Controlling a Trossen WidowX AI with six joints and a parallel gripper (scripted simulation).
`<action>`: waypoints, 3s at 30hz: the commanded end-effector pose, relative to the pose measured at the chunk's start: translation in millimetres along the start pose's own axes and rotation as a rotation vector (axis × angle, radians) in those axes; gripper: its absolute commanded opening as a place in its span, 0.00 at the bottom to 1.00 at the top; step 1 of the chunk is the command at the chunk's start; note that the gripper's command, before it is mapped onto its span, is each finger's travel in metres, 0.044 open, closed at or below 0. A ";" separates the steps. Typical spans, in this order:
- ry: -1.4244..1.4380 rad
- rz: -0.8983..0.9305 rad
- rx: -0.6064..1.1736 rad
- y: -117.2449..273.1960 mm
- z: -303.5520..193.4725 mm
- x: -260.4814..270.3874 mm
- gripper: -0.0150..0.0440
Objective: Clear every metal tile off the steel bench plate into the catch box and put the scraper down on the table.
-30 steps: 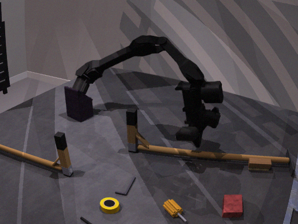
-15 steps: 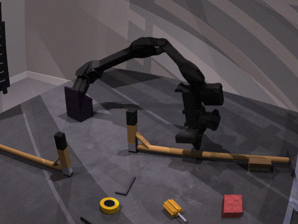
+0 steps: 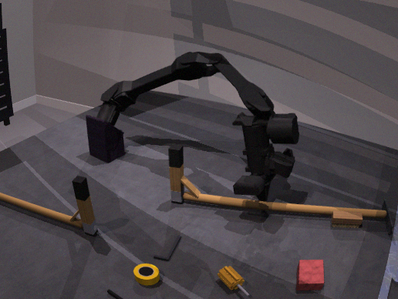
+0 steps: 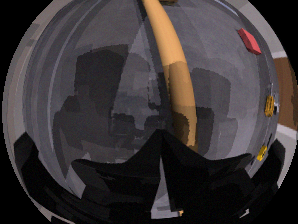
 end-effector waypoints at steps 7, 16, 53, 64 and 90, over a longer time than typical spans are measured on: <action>0.002 0.002 -0.002 -0.5 -0.1 -11.7 0.25; 0.003 0.001 -0.003 -1.2 -0.4 -20.6 0.25; 0.031 -0.002 -0.030 27.6 6.6 -40.4 0.25; 0.051 -0.011 -0.049 59.1 10.6 -41.2 0.25; 0.045 -0.013 -0.046 56.8 9.9 -41.9 0.25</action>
Point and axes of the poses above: the point midway between the two fingers, 35 mm back from their tips, its own y axis back along the fingers, its own x axis across the jaws, z = x × y, the point moved 6 cm from there along y, back along the fingers, and after that the axes turned 13 degrees about y, right-handed, at the moved point
